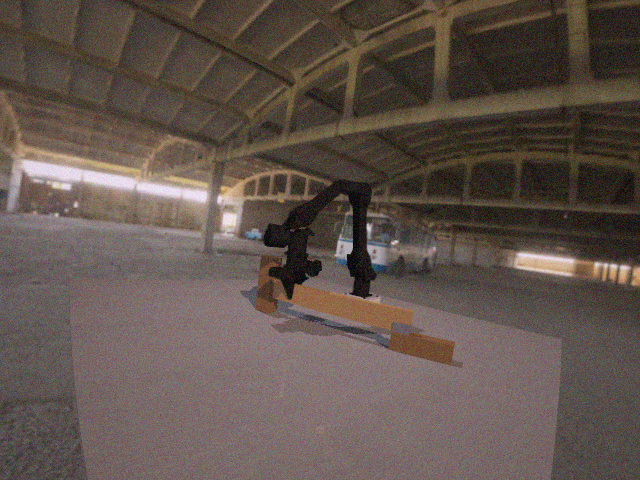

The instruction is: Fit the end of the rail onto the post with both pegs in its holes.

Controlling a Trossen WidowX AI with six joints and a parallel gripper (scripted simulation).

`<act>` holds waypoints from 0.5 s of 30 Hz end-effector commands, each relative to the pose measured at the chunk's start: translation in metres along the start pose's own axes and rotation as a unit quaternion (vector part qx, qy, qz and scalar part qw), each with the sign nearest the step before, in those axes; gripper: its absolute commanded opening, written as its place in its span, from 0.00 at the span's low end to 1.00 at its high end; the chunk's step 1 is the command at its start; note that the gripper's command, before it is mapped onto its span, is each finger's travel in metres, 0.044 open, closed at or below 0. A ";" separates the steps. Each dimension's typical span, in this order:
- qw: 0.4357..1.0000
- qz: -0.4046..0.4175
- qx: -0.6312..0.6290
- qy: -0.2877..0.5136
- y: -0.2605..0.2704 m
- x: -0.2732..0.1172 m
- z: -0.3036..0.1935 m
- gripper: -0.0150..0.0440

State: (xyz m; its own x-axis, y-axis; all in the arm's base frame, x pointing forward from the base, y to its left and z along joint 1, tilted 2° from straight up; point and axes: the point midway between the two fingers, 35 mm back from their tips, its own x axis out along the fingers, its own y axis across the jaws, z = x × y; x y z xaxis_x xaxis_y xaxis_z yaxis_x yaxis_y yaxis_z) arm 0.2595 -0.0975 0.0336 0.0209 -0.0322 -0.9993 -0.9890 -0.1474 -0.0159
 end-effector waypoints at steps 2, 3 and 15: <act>1.000 -0.004 0.000 0.006 -0.003 -0.002 -0.005 0.25; 1.000 -0.004 0.000 0.006 -0.003 -0.002 -0.005 0.25; 1.000 0.000 0.000 0.001 0.000 0.000 -0.003 0.57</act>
State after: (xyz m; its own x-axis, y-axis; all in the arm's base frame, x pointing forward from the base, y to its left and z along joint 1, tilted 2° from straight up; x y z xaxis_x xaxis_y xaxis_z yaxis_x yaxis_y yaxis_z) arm 0.2602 -0.1002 0.0339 0.0222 -0.0344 -0.9992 -0.9890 -0.1471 -0.0169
